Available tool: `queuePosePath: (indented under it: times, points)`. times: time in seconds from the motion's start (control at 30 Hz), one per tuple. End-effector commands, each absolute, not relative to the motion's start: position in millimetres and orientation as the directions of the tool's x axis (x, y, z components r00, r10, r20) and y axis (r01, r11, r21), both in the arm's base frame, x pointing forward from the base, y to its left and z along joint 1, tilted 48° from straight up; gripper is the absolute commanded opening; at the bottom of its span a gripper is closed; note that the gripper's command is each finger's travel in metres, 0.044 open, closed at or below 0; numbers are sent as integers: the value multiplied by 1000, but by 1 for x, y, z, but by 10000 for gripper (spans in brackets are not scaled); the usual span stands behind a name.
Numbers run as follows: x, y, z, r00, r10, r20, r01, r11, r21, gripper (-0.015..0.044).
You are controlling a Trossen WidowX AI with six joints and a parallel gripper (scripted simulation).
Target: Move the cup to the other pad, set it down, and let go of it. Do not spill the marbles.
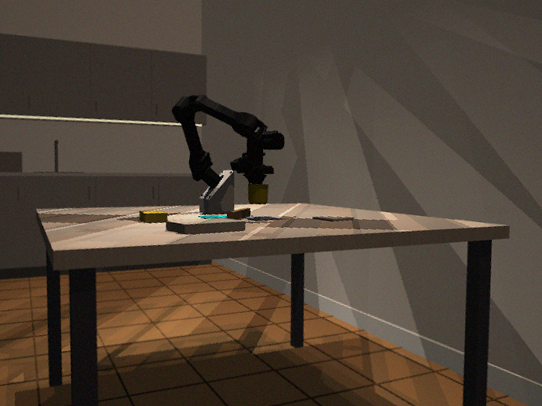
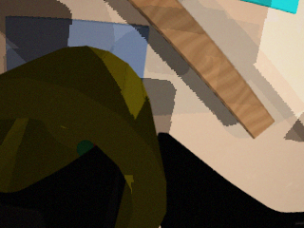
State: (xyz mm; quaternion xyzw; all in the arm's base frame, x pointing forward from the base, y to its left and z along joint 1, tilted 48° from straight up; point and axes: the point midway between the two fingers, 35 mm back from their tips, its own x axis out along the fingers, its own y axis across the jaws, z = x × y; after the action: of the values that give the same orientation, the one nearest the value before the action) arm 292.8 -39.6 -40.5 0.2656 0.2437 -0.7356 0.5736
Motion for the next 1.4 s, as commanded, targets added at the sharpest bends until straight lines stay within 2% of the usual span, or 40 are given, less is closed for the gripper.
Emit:
queuePosePath:
  times: [0.0,1.37]
  points:
    - [290,-42,-33,-189,-715,-673,975,-216,-45,0]
    - [239,-71,13,-191,-715,-672,975,-218,-45,0]
